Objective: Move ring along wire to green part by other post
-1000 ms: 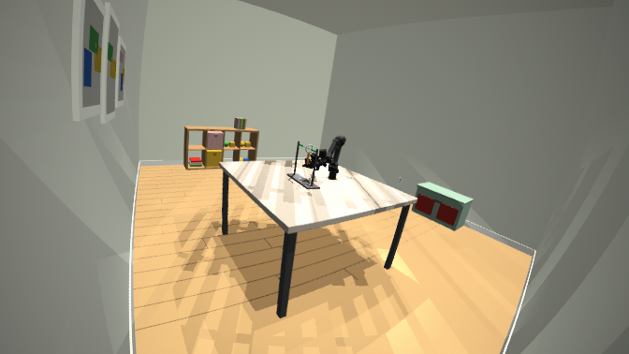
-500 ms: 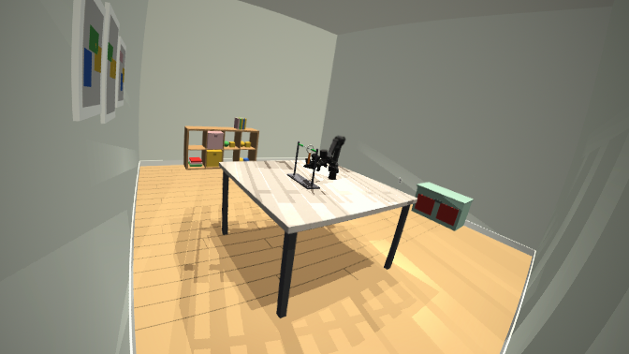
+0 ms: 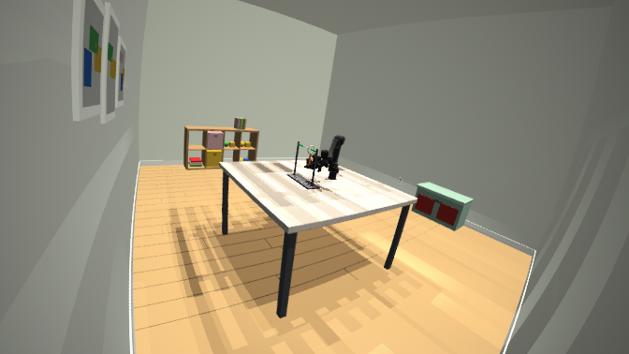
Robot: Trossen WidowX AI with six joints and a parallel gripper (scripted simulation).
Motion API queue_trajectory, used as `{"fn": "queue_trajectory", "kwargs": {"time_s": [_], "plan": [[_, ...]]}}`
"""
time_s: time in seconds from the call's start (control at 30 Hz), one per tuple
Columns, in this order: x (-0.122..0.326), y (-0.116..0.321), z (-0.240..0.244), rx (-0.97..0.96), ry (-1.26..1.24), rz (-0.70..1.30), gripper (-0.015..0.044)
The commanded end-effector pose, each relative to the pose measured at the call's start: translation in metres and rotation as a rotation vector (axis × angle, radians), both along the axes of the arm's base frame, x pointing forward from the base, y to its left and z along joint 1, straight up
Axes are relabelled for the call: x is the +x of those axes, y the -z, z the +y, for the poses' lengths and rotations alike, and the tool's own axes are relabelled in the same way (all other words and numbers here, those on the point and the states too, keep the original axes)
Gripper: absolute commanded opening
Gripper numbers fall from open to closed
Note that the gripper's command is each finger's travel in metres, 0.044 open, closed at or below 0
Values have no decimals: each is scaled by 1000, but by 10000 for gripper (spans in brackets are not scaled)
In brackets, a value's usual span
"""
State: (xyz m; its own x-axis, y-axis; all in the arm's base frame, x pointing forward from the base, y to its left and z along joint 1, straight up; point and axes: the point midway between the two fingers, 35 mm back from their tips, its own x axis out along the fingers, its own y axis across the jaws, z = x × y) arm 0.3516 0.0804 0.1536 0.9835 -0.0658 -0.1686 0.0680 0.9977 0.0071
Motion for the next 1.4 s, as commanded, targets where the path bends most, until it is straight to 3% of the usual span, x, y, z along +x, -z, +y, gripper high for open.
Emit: {"fn": "queue_trajectory", "kwargs": {"time_s": [0.0,1.37], "plan": [[1,-2,4,3,4,-6,-150],[3,19,18,4,2,-6,-150]]}}
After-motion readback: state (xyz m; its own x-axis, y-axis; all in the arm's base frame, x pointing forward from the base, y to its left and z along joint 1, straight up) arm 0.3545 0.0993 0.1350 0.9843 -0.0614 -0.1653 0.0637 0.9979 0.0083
